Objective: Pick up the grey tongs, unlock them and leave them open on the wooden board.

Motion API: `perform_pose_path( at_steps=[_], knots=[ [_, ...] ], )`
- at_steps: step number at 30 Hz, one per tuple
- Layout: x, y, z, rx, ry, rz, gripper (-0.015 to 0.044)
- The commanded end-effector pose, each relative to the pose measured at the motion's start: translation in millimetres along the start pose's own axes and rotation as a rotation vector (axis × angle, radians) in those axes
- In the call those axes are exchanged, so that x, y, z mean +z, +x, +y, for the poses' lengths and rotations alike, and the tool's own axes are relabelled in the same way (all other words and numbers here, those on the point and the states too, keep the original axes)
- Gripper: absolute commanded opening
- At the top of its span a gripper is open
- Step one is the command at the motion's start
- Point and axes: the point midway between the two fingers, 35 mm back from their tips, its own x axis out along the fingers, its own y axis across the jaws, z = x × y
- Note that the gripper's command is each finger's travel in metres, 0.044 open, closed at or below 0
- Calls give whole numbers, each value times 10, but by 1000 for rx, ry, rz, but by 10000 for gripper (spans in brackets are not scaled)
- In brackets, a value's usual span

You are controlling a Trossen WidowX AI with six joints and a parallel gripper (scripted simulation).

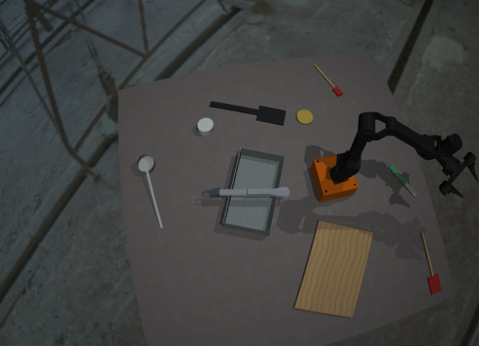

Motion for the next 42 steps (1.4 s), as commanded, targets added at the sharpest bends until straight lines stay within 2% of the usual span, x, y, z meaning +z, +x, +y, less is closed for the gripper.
perform_pose_path(
  at_steps=[1, 5, 6, 12, 21, 32, 38, 42],
  knots=[
    [-20, 7, 16, 3, 3, 3, 374],
    [-164, 142, 276, 76, 67, 27, 269],
    [-229, 191, 388, 106, 88, 37, 260],
    [-736, 419, 1191, 296, 261, 146, 260],
    [-1432, 368, 2472, 563, 585, 361, 260],
    [-2067, -286, 3950, 852, 848, 626, 260],
    [-2271, -787, 4560, 967, 1009, 814, 260],
    [-2377, -1276, 5019, 1057, 1153, 990, 260]
  ],
)
